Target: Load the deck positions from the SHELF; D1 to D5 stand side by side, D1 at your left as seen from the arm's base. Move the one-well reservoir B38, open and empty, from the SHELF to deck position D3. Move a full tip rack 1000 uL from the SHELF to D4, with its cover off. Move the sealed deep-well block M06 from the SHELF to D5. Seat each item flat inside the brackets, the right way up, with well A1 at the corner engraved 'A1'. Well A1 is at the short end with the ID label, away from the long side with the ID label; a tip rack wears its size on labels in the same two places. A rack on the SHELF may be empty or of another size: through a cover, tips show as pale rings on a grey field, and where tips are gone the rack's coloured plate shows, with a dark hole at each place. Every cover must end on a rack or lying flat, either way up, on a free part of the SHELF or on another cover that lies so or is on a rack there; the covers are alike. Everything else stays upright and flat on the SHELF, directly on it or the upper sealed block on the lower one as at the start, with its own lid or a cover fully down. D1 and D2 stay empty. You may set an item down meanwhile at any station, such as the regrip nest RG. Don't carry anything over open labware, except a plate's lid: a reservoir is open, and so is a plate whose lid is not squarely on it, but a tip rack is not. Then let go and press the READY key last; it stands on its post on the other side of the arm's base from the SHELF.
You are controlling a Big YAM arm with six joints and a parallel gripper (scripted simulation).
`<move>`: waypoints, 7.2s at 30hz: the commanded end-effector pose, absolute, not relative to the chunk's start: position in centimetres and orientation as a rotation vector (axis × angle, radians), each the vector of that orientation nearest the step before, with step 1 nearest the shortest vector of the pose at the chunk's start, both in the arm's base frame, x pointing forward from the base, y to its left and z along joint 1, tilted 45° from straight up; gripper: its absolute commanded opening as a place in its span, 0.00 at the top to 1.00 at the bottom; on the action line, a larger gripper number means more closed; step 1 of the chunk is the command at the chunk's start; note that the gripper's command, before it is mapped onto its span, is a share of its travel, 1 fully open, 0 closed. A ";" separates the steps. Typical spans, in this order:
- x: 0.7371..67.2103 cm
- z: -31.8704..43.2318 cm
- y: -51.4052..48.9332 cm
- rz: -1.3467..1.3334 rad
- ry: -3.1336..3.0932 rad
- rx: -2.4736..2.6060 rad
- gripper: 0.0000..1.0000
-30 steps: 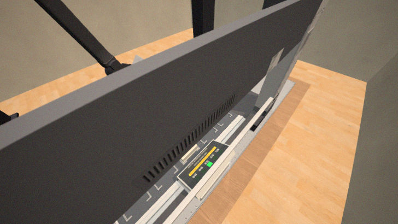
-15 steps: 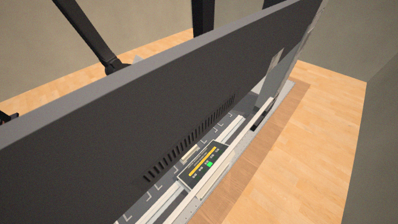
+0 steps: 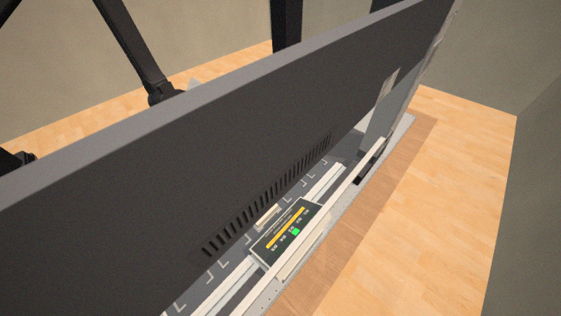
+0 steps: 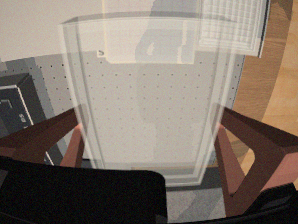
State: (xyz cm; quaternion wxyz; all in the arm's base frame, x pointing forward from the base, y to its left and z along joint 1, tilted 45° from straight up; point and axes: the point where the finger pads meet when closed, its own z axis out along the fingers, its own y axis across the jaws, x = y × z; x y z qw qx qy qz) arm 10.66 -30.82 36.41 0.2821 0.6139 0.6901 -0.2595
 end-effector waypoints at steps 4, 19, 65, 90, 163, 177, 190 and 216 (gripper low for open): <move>10.6 35.8 -28.3 -0.694 1.790 1.617 1.00; 10.0 32.1 -24.7 -0.686 1.806 1.630 1.00; 26.8 33.8 -23.5 -0.659 1.765 1.647 1.00; 32.6 33.0 -22.4 -0.661 1.808 1.627 1.00; 32.6 44.3 -32.1 -0.669 1.809 1.602 1.00; 32.5 43.8 -32.0 -0.671 1.816 1.606 1.00; 32.3 43.1 -32.4 -0.676 1.816 1.614 1.00; 33.0 40.5 -35.6 -0.680 1.808 1.618 1.00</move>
